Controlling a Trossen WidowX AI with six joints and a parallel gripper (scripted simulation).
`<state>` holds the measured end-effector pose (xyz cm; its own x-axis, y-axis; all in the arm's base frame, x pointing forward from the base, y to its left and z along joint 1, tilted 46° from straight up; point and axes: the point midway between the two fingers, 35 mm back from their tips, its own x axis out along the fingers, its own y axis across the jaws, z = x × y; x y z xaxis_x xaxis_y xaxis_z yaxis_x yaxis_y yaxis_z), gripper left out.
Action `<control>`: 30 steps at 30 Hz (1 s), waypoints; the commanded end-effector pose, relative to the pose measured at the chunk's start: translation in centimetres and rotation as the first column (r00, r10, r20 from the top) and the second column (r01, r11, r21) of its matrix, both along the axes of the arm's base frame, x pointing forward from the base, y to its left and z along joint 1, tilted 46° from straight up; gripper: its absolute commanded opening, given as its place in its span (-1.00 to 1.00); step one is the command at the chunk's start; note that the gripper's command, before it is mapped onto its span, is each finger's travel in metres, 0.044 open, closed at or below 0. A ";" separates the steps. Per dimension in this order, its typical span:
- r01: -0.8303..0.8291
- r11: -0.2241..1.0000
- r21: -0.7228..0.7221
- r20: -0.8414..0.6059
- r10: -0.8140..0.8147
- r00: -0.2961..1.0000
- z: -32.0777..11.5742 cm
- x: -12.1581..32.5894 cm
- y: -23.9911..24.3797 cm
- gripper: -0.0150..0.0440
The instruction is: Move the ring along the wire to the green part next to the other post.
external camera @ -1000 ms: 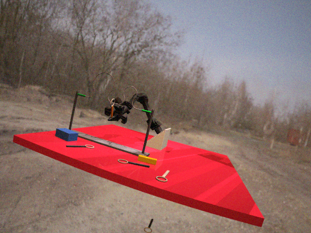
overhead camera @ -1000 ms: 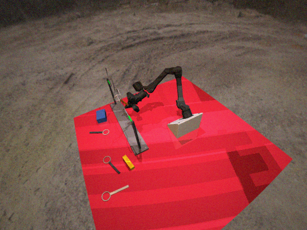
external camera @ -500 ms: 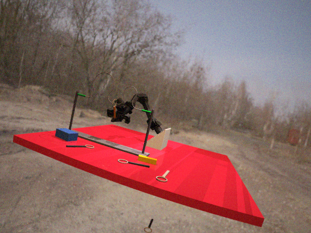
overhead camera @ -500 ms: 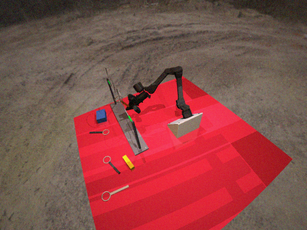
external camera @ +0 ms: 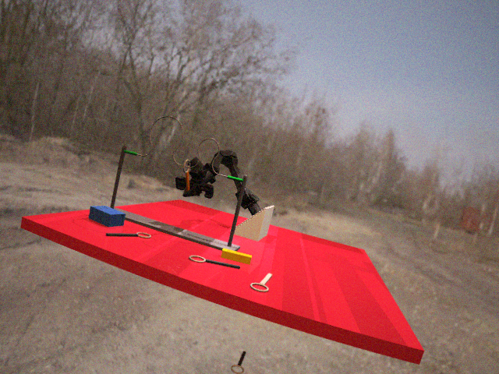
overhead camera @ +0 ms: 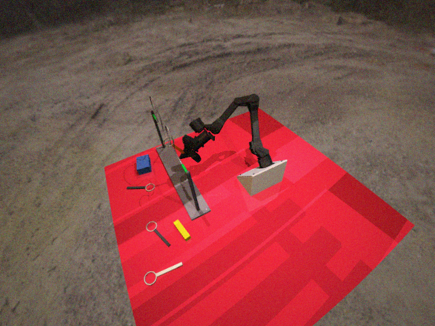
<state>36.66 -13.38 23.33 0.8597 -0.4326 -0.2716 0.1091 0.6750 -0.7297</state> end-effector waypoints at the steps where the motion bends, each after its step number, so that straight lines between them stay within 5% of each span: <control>1: 0.003 0.999 0.041 -0.003 -0.003 1.000 -0.9 -0.1 0.6 -1.00; 30: 0.004 0.824 0.567 -0.001 -0.004 1.000 -4.9 -0.1 8.6 -1.00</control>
<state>36.60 -6.01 18.59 0.8569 -0.2448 -0.4537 0.1136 0.9481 -0.2970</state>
